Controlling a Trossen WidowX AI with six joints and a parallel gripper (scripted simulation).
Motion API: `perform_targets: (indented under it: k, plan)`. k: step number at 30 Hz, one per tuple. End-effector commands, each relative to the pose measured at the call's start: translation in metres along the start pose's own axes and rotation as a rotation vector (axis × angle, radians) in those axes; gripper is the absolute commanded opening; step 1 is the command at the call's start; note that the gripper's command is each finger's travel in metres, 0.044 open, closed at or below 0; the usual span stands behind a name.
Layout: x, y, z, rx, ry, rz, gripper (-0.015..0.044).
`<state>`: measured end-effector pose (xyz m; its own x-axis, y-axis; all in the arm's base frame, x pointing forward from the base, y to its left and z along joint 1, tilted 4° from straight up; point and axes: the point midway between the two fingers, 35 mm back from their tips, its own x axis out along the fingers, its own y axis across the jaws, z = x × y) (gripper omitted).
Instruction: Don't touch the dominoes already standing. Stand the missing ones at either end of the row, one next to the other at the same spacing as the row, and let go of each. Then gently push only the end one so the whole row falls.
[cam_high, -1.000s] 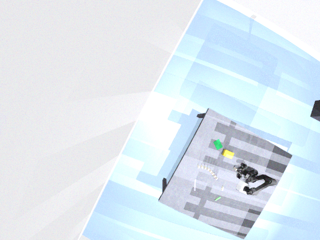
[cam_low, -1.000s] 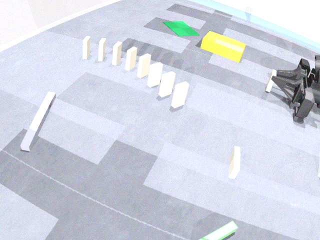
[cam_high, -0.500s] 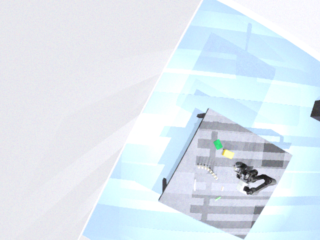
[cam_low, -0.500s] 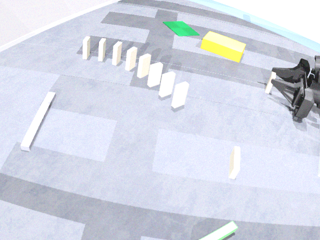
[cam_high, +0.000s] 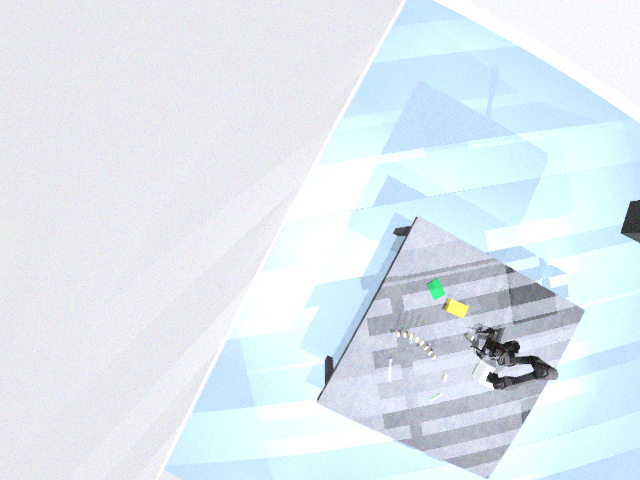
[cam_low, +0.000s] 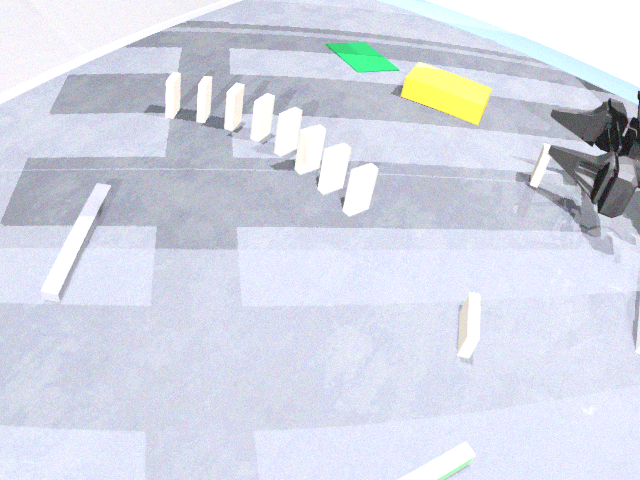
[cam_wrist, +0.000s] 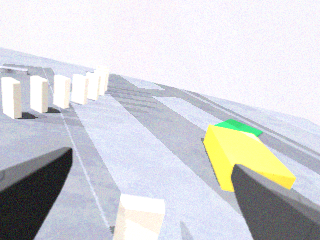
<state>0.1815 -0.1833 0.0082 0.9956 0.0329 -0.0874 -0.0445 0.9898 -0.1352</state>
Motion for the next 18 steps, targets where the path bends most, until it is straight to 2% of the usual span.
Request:
perform_targets:
  k: [1,8,13,18]
  plan:
    - [-0.001,0.002,0.020,0.014,0.002,0.001,0.0440]
    - [0.010,-0.018,0.017,0.037,0.066,-0.029,0.0440]
    - [0.041,-0.065,0.011,0.099,0.273,-0.100,0.0440]
    - [0.068,-0.074,0.005,0.166,0.557,-0.103,0.0440]
